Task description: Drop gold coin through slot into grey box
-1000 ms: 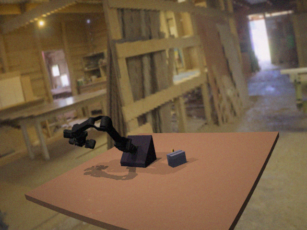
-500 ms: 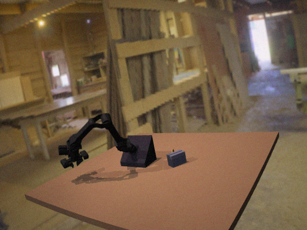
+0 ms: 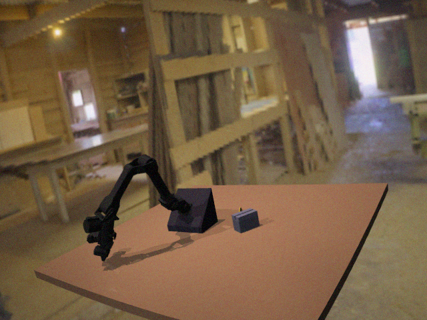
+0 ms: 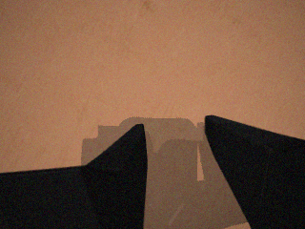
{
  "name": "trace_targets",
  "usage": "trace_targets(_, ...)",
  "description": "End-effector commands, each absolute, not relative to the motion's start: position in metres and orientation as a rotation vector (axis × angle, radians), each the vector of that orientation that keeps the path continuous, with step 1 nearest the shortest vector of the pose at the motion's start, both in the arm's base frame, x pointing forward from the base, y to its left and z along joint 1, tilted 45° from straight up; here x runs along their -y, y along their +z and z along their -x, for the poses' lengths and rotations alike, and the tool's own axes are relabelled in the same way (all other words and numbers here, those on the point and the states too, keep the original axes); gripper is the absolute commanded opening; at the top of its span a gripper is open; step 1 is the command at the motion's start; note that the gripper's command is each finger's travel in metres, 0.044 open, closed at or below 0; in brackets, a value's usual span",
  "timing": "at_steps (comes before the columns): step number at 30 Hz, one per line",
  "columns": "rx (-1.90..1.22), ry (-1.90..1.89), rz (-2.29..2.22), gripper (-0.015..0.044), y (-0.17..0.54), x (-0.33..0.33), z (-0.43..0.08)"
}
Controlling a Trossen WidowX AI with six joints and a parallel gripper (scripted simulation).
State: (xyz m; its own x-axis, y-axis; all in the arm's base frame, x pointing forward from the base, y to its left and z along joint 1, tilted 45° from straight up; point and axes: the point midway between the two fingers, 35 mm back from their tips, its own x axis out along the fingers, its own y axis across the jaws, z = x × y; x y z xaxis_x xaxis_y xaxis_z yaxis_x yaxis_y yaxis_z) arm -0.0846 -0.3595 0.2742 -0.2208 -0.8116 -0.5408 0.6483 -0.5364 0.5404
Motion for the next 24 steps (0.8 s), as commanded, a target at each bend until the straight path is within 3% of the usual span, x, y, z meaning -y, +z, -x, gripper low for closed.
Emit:
trace_targets(1, 0.111, -1.758, -0.853, 0.0161, 0.293, 0.371, 0.034)
trace_targets(12, -0.212, -1.328, -0.496, 0.0161, 0.313, 0.36, -0.124)
trace_targets(24, -0.587, -0.881, -0.17, 0.0161, 0.267, 0.277, -0.281)
